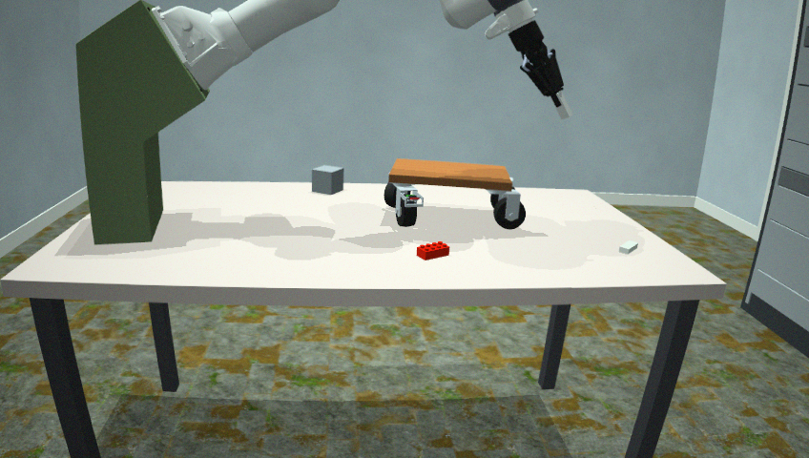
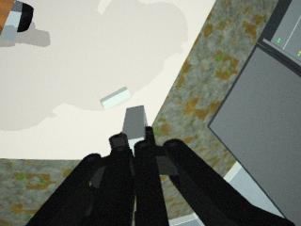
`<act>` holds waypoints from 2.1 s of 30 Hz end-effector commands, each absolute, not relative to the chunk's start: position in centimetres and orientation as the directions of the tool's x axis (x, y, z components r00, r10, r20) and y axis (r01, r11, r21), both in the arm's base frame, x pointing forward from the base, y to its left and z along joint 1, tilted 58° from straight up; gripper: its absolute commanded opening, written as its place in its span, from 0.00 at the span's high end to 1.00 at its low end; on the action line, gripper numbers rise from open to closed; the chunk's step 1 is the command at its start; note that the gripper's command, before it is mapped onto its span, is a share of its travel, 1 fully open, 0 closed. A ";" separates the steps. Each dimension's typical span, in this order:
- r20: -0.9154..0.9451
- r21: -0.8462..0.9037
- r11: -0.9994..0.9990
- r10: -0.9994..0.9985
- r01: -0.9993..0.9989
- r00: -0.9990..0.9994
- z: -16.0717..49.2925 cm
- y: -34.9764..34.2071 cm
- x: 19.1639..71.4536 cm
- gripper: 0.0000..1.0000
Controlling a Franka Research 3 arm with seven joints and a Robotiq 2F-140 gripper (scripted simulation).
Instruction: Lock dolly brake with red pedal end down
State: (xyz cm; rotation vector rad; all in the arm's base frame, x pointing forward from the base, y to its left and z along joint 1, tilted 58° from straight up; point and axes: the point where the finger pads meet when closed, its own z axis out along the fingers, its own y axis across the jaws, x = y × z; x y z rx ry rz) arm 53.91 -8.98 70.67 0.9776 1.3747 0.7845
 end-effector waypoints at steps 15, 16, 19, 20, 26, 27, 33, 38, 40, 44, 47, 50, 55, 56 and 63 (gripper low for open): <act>-0.874 0.461 0.885 0.465 0.066 -0.137 57.7 -9.2 52.1 1.00; -0.874 0.461 0.885 0.465 0.066 -0.137 57.7 -9.2 52.1 1.00; -0.874 0.461 0.885 0.465 0.066 -0.137 57.7 -9.2 52.1 1.00; -0.874 0.461 0.885 0.465 0.066 -0.137 57.7 -9.2 52.1 1.00; -0.914 0.339 0.940 0.341 0.046 -0.222 52.9 -9.3 50.7 1.00; -0.925 0.235 0.972 0.228 0.013 -0.304 48.3 -9.5 48.9 1.00; -0.917 0.153 0.988 0.132 -0.027 -0.376 44.3 -9.6 47.0 1.00; -0.899 0.094 0.993 0.056 -0.067 -0.434 41.0 -9.7 45.2 1.00; -0.880 0.054 0.993 -0.001 -0.101 -0.476 38.6 -9.7 43.6 1.00; -0.848 0.012 0.989 -0.069 -0.149 -0.526 35.5 -9.8 41.4 1.00; -0.848 0.012 0.989 -0.069 -0.149 -0.526 35.5 -9.8 41.4 1.00; -0.848 0.012 0.989 -0.069 -0.149 -0.526 35.5 -9.8 41.4 1.00; -0.848 0.012 0.989 -0.069 -0.149 -0.526 35.5 -9.8 41.4 1.00; -0.848 0.012 0.989 -0.069 -0.149 -0.526 35.5 -9.8 41.4 1.00; -0.862 0.122 0.990 0.071 -0.069 -0.502 37.2 -9.6 42.6 1.00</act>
